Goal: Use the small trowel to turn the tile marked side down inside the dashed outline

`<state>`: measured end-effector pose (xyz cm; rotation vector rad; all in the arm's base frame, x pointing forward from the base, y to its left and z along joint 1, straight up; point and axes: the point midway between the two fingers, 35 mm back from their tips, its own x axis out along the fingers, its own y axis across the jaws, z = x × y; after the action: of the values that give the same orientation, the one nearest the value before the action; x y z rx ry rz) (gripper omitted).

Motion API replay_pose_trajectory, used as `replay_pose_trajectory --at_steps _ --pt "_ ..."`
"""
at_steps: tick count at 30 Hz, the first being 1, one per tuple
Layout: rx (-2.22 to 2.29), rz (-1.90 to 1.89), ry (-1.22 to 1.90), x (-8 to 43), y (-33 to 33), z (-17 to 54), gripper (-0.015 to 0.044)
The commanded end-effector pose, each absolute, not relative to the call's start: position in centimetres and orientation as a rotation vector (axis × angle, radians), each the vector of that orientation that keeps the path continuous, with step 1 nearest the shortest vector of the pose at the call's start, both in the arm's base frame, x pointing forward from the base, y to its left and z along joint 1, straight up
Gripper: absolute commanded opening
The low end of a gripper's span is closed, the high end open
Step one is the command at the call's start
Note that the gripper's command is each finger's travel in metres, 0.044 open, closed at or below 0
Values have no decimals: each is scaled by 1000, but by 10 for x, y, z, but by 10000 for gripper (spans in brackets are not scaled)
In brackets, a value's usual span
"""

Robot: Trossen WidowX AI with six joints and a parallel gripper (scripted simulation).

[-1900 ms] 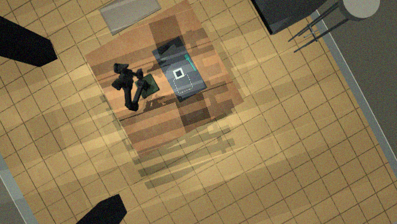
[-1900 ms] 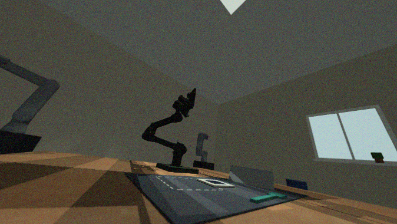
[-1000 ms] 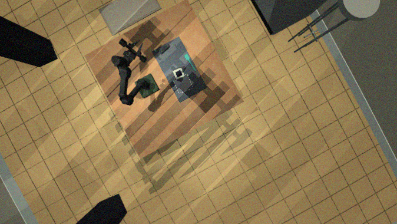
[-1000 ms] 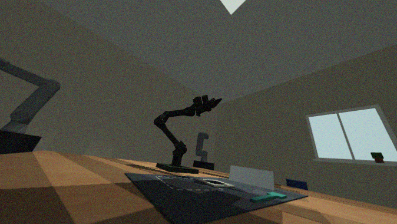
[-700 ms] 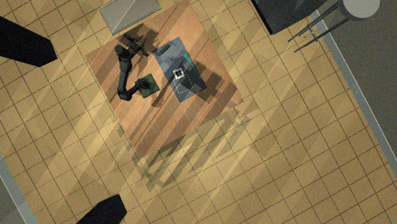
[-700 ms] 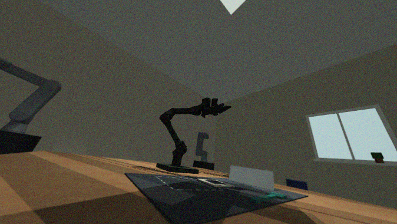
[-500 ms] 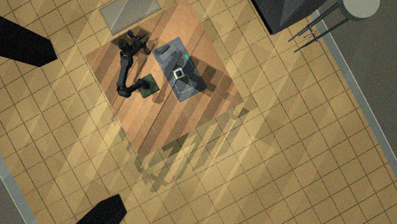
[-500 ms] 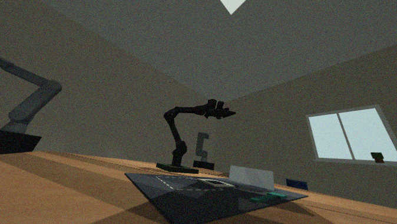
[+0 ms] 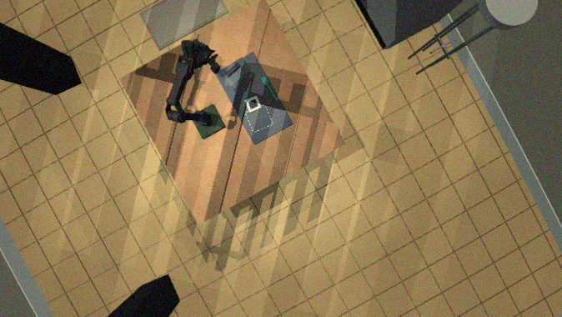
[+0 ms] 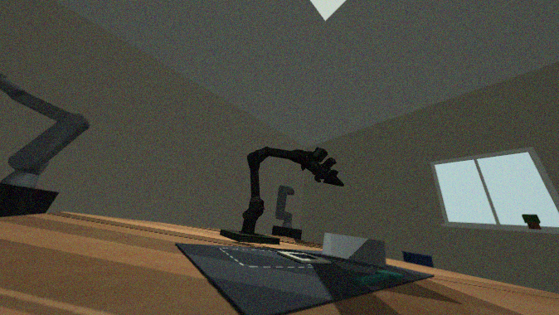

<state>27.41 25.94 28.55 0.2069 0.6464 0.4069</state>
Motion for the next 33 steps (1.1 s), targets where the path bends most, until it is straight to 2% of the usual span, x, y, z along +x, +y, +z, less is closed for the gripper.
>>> replay_pose_trajectory --at_steps 1,25,33 --pt "132 401 765 277 270 257 100" --pt "-225 276 1505 253 285 108 100" --pt "-233 270 1526 253 283 103 100"
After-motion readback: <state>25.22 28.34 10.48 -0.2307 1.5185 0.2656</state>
